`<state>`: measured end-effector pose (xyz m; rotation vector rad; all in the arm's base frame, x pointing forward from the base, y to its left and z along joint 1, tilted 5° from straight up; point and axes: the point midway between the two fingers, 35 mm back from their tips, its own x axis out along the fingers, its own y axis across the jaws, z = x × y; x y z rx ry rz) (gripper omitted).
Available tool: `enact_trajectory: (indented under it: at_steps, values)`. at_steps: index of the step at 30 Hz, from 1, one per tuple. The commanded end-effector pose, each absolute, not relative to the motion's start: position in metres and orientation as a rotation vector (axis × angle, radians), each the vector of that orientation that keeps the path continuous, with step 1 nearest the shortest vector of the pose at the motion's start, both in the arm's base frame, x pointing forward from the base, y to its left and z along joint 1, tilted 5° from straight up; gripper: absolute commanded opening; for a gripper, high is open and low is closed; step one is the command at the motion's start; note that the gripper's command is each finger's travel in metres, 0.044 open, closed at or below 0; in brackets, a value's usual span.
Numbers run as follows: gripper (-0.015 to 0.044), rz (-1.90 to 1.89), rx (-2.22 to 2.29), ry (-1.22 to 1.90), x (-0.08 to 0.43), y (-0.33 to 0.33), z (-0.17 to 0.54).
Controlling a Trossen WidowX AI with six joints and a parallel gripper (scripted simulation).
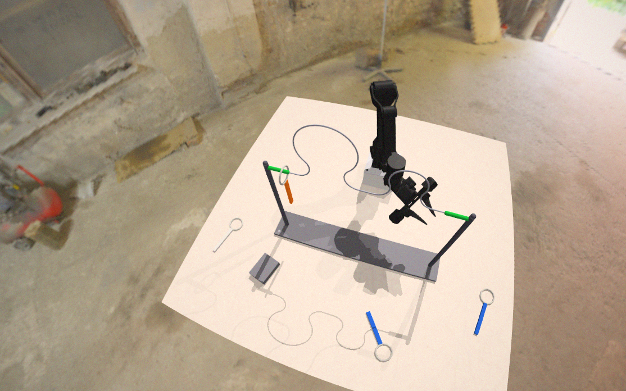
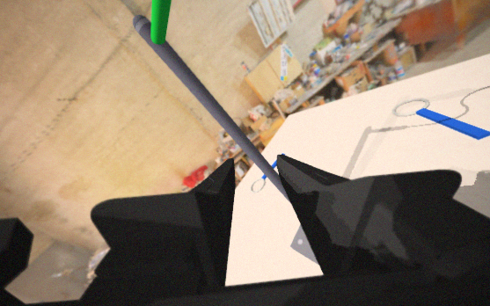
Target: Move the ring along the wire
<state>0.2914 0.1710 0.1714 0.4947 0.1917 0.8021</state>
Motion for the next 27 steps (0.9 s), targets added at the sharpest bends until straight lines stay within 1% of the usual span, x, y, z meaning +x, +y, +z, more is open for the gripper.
enact_trajectory:
  at_steps: [1,14,21,27]
  values:
    - [0.016,0.748,0.443,0.148,0.311,0.142,0.171]
    - [0.016,0.552,0.283,0.05,0.343,0.036,0.162]
    - [0.016,0.443,0.191,0.013,0.344,-0.026,0.156]
    - [0.016,0.347,0.109,-0.008,0.334,-0.077,0.149]
